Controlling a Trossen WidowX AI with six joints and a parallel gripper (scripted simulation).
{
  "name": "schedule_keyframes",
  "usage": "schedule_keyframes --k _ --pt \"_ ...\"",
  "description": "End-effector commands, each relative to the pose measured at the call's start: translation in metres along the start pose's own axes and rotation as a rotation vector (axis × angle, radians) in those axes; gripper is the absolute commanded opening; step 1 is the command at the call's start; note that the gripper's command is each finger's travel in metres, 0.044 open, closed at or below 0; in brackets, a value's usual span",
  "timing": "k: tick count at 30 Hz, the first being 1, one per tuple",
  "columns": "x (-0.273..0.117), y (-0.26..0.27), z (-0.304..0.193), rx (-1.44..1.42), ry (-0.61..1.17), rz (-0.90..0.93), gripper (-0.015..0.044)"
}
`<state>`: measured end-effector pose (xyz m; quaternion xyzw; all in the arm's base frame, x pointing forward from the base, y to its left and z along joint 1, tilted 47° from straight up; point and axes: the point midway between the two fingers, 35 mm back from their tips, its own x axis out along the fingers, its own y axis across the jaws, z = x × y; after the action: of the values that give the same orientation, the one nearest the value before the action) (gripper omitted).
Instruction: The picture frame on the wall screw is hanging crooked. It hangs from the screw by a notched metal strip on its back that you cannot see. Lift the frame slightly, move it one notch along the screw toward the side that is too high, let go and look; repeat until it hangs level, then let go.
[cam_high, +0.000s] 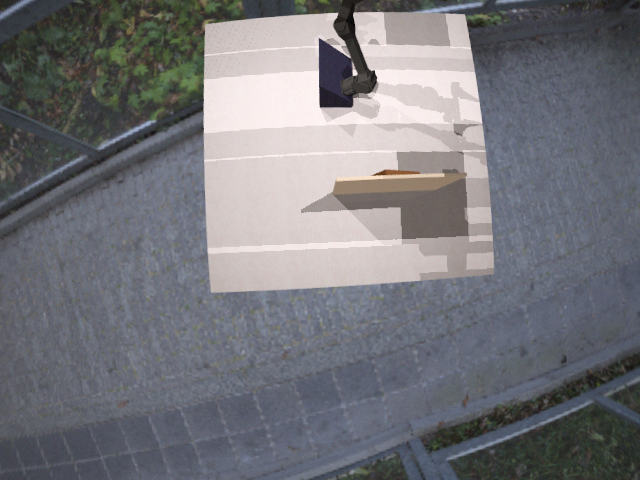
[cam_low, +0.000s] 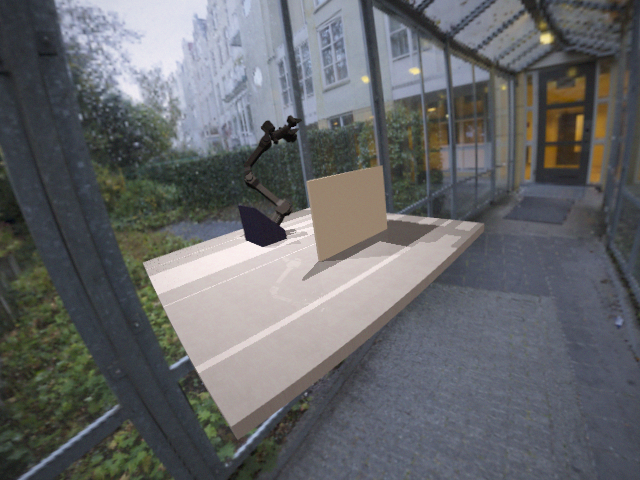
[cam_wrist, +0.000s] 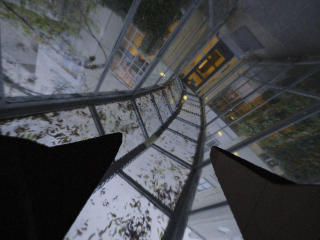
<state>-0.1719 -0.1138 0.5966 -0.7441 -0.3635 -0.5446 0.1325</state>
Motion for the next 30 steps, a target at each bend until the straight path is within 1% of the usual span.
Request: schedule_keyframes --k 1,3,5,6,11,16,19,23,26,30 --pt "0.0 0.0 0.001 -0.005 -0.003 0.001 0.0374" --pt "0.004 -0.004 0.011 -0.045 -0.028 0.009 0.0321" --pt "0.009 -0.01 0.031 -0.124 -0.078 0.023 0.0269" --pt "0.013 -0.014 0.045 -0.178 -0.113 0.033 0.026" --pt "0.022 -0.022 0.127 -0.446 -0.315 0.075 0.026" --pt "0.012 -0.011 0.21 -0.689 -0.535 0.109 0.026" --pt "-0.003 0.003 0.256 -0.823 -0.673 0.127 0.026" --pt "-0.035 0.029 0.311 -0.984 -0.864 0.145 0.026" --pt "-0.066 0.051 0.345 -1.089 -1.013 0.156 0.026" --pt "-0.116 0.08 0.383 -1.207 -1.218 0.166 0.026"
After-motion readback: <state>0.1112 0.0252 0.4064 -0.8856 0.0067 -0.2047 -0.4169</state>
